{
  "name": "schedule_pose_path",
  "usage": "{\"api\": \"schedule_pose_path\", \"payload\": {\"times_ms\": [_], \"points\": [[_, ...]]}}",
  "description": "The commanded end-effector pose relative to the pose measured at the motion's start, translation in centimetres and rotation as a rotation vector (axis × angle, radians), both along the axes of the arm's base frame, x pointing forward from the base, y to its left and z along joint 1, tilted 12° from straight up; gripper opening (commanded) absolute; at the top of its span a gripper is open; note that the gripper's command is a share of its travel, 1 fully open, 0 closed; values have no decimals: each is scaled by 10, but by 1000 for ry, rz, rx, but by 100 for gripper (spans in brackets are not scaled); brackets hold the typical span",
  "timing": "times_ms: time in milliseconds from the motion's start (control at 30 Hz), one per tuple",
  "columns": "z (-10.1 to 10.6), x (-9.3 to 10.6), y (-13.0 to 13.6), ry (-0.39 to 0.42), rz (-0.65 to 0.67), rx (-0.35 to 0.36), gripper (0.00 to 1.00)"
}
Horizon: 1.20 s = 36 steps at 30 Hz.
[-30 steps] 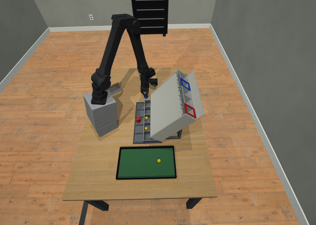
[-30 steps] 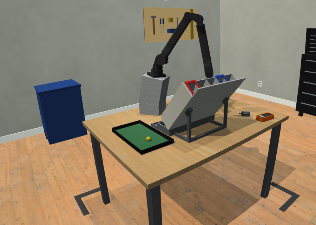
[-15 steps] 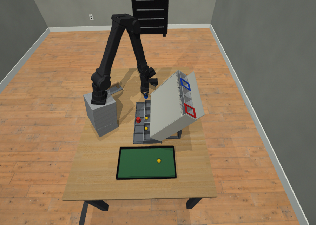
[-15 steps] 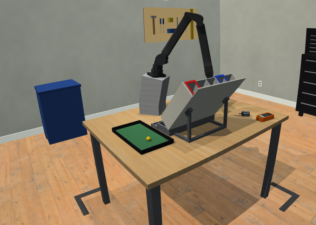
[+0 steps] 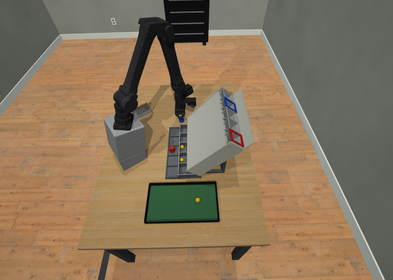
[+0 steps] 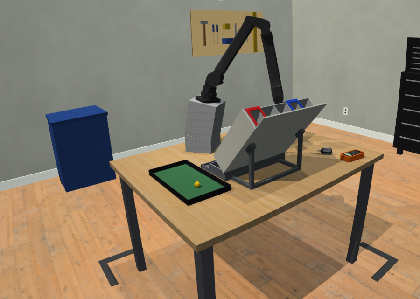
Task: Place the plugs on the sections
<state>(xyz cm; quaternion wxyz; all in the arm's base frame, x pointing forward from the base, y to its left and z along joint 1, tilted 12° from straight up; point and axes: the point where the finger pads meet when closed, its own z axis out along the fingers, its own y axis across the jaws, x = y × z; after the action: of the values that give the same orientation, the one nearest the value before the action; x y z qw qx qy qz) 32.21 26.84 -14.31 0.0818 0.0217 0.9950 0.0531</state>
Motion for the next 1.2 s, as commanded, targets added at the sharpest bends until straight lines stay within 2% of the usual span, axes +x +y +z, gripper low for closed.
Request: {"api": "schedule_pose_path", "payload": {"times_ms": [0,600,667,700,767,933,1033,1167], "points": [[2,10,3,-19,1,16,63],[-25,14,5,-13,2,11,63],[-25,14,5,-13,2,11,63],[-14,19,10,-34,1,29,63],[-29,15,5,-13,1,11,63],[-35,11,2,-5,2,4,63],[-24,19,8,-28,2,23,63],[-25,16,6,-22,1,18,63]]}}
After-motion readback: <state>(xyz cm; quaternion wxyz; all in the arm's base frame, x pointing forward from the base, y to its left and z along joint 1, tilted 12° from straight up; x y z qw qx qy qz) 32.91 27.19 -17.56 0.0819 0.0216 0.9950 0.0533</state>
